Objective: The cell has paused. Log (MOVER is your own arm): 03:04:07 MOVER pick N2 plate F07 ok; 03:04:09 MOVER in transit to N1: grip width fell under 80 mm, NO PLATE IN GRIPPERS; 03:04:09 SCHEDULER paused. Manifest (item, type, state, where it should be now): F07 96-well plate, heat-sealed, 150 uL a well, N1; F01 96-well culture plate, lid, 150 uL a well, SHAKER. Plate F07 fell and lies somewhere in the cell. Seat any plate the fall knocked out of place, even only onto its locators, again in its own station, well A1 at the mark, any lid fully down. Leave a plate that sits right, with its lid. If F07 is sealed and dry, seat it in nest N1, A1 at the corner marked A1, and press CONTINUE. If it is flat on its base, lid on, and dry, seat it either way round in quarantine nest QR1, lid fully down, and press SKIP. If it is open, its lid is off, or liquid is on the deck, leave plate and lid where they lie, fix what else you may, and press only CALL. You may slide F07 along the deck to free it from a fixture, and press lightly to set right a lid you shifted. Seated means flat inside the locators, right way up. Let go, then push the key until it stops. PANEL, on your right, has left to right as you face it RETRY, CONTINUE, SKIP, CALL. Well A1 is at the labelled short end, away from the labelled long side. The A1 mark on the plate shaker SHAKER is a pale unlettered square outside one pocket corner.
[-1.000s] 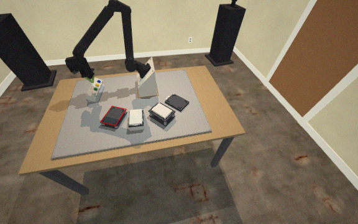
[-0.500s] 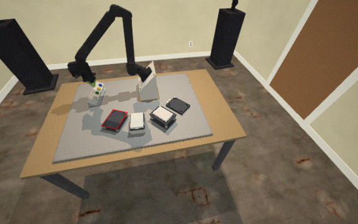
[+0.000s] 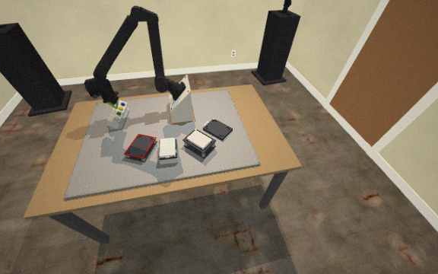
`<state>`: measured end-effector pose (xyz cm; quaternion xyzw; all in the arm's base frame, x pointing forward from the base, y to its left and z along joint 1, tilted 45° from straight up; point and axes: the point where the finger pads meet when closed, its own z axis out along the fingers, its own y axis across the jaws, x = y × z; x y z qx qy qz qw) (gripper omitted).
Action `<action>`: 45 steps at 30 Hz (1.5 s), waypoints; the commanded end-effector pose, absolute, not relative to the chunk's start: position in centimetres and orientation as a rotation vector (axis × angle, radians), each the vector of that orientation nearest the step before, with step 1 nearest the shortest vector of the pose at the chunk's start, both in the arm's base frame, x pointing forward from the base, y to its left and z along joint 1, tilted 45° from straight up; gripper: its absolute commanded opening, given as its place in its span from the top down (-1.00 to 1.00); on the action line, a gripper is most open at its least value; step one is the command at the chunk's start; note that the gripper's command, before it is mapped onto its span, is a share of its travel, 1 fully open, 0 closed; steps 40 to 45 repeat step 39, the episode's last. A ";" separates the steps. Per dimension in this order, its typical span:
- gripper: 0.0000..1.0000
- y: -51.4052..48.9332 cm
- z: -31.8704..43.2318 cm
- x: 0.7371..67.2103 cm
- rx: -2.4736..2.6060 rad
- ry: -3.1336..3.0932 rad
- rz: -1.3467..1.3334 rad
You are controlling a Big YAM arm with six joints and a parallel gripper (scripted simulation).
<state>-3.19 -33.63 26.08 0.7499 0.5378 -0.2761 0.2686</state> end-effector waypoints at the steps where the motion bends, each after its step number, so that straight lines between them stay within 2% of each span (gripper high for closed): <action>1: 1.00 -34.1 25.8 -3.6 2.016 1.455 -0.759; 45: 1.00 -36.1 23.8 -3.9 2.011 1.456 -0.759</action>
